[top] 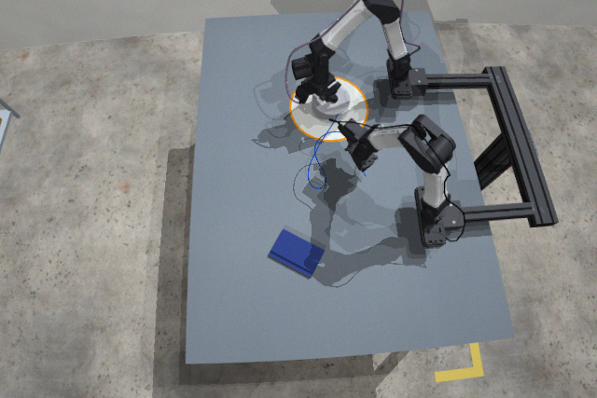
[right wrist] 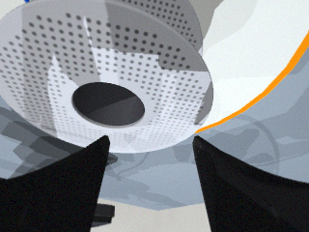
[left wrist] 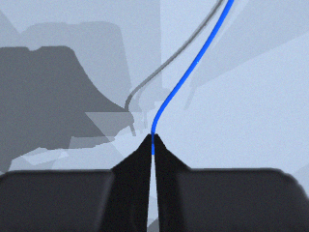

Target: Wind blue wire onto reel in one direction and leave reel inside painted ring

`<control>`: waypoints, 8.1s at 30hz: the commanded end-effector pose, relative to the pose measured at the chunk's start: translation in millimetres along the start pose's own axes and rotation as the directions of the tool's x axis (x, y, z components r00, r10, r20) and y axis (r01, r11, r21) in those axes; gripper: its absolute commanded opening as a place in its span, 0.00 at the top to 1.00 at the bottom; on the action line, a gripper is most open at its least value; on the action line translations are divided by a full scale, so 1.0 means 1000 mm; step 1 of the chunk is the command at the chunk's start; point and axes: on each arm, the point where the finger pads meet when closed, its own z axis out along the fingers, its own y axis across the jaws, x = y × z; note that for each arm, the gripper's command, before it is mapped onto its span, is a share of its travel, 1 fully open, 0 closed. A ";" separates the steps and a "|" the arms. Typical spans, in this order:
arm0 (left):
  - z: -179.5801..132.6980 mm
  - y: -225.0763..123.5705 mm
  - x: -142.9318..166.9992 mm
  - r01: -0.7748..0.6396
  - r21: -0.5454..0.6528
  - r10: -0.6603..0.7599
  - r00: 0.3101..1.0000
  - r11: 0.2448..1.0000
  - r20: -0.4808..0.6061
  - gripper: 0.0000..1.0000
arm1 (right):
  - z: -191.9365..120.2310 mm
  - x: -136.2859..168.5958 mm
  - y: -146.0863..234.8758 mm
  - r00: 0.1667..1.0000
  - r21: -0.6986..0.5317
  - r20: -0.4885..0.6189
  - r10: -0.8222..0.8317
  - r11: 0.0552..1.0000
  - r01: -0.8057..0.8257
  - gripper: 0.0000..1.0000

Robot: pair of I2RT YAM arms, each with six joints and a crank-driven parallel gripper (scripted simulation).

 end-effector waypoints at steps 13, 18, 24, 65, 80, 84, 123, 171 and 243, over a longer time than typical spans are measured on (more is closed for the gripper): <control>-0.004 0.000 -0.014 -0.004 -0.010 0.004 0.999 1.000 0.032 1.00 | -0.013 0.023 0.043 0.512 -0.033 0.014 0.859 0.512 -0.858 0.23; -0.004 0.000 -0.013 -0.004 -0.010 0.004 0.999 1.000 0.032 1.00 | -0.011 0.023 0.055 0.240 -0.036 -0.009 0.971 0.240 -0.970 0.23; -0.004 0.000 -0.013 -0.003 -0.010 0.004 0.999 1.000 0.032 1.00 | -0.010 0.023 0.058 -0.074 -0.038 -0.018 0.997 -0.075 -0.996 0.23; -0.003 0.000 -0.010 -0.003 -0.010 0.004 0.999 1.000 0.032 1.00 | 0.036 0.020 0.055 -0.527 -0.067 0.006 0.850 -0.526 -0.848 0.23; -0.003 0.000 -0.009 -0.003 -0.010 0.004 0.999 1.000 0.032 1.00 | 0.029 0.019 0.052 -0.527 -0.067 0.006 0.850 -0.526 -0.848 0.28; -0.003 0.000 -0.009 -0.004 -0.010 0.004 0.999 1.000 0.032 1.00 | 0.029 0.019 0.052 -0.527 -0.067 0.006 0.850 -0.526 -0.848 0.36; -0.006 0.001 -0.011 0.087 -0.049 -0.090 0.992 0.995 -0.085 1.00 | 0.031 0.003 -0.037 0.593 -0.012 0.077 0.802 0.595 -0.804 0.50; -0.006 0.002 -0.011 -0.005 -0.010 0.006 0.999 1.000 0.041 1.00 | 0.016 -0.045 -0.009 0.578 0.067 -0.002 -0.816 0.577 0.814 0.23; -0.004 0.000 -0.009 -0.018 -0.008 0.018 0.999 1.000 0.033 1.00 | -0.008 0.026 0.059 -0.527 -0.067 0.006 0.850 -0.526 -0.848 0.23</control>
